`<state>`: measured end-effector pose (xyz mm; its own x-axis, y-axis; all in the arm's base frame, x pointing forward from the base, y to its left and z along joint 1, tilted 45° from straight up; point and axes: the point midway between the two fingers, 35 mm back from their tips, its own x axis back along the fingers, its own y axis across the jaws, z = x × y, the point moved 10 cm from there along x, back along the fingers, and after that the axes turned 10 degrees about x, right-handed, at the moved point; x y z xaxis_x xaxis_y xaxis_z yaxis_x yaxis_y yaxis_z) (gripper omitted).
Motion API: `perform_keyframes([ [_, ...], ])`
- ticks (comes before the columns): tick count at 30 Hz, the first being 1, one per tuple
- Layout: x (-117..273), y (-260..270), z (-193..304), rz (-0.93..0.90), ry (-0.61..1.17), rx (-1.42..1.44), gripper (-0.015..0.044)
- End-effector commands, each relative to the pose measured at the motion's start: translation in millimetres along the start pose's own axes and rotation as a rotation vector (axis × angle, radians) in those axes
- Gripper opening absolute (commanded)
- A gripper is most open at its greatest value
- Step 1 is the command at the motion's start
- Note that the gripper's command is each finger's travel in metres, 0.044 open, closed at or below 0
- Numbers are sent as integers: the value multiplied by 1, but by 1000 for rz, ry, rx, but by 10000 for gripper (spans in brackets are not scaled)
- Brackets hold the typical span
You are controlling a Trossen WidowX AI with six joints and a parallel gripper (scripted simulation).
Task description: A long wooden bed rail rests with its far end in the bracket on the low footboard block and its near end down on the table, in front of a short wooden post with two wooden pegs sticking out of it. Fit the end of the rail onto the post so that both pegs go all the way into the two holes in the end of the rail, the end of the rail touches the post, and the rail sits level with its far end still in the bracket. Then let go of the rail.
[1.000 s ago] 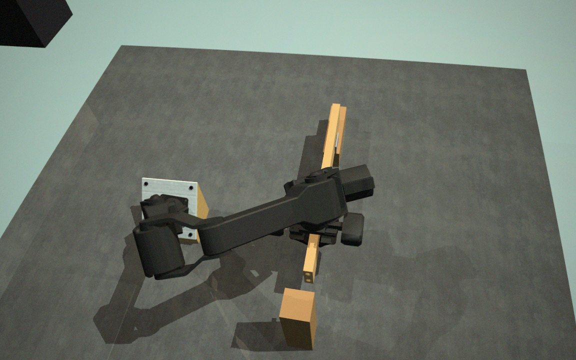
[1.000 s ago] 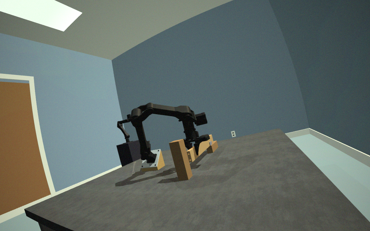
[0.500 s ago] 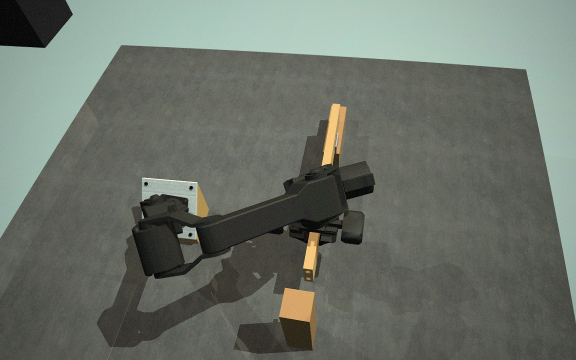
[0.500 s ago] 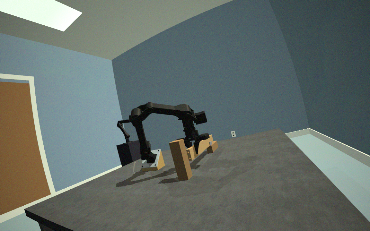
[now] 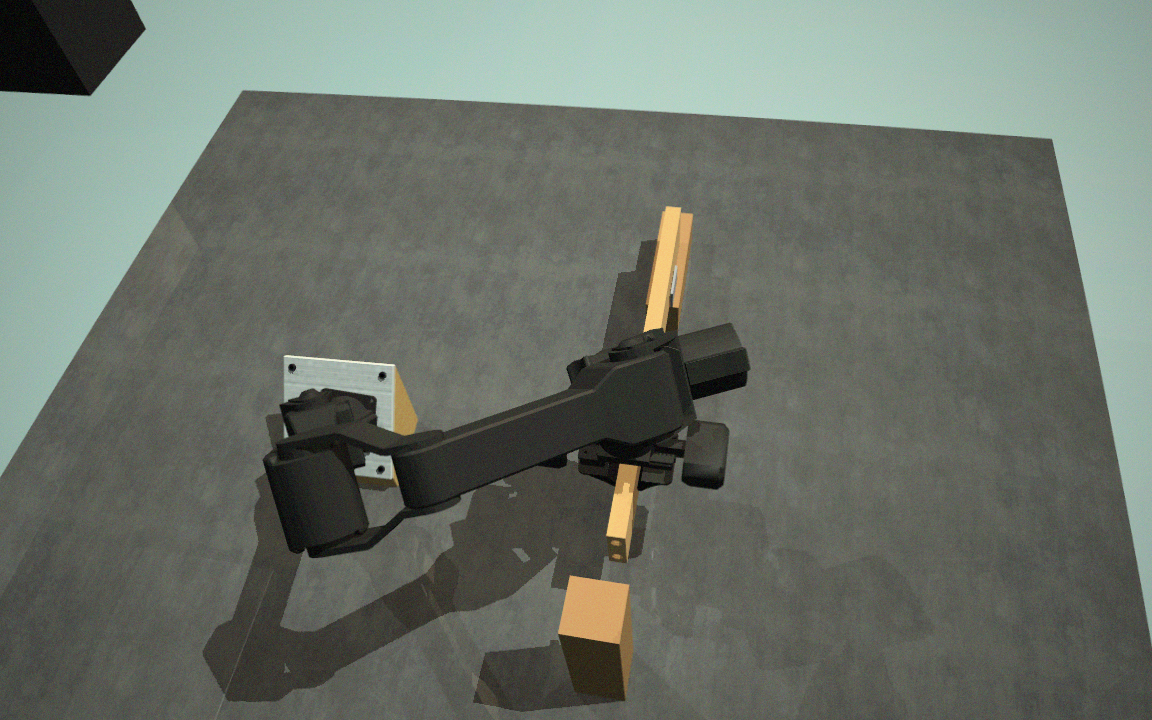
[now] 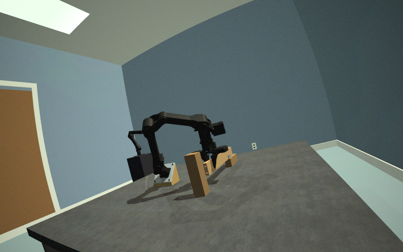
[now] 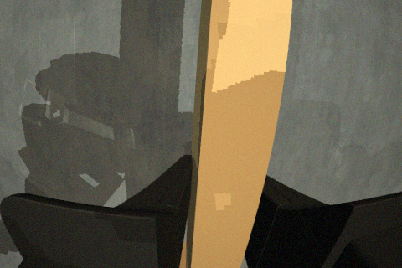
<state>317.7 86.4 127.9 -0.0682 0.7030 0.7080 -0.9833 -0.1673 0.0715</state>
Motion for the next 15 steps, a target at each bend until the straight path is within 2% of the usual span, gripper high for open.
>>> perform_keyframes([
  [1, 1, 0, 0, 0, -8, 2, 0],
  [15, 1, 0, 1, 0, -8, 2, 0],
])
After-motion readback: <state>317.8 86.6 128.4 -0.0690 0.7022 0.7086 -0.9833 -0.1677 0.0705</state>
